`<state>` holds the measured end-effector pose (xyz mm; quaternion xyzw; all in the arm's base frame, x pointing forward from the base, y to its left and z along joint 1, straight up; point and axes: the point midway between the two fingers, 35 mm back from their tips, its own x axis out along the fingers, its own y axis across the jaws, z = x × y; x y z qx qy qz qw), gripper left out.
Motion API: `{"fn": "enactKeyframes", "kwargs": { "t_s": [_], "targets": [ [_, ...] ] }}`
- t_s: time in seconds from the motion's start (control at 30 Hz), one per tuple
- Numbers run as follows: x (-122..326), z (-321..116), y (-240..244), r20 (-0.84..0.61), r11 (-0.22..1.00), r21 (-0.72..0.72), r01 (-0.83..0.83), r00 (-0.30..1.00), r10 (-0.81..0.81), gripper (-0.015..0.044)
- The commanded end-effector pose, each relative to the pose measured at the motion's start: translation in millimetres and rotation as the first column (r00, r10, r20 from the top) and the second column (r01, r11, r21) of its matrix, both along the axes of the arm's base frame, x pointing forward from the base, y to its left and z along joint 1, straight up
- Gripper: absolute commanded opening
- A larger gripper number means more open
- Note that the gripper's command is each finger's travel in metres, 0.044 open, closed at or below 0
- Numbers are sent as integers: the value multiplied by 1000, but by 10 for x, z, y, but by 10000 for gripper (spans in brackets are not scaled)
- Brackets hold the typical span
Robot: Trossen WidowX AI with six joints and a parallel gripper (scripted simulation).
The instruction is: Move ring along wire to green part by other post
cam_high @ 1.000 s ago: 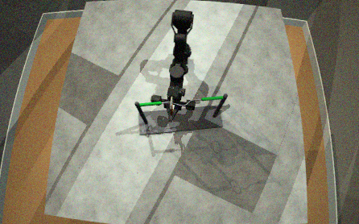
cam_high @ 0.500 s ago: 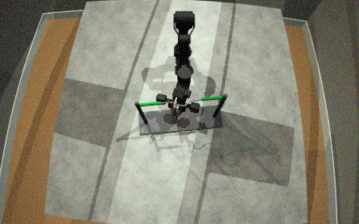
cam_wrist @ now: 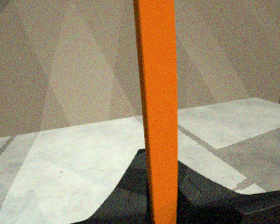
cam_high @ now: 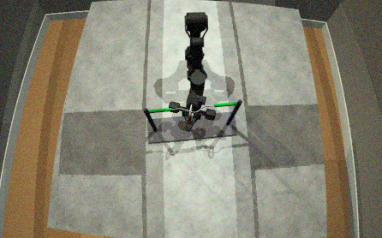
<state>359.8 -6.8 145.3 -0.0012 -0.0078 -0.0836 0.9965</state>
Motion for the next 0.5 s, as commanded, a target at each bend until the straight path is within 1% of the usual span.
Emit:
{"fn": "enactKeyframes", "kwargs": {
  "t_s": [0.0, 0.2, 0.47],
  "targets": [
    [16, 1, 42, 1, 999, 4, -52, 999, 52, -150],
    [9, 2, 90, -16, 990, 3, -140, 990, 140, -150],
    [-82, 5, 128, -109, 961, 8, -277, 955, 277, -150]
  ]
}}
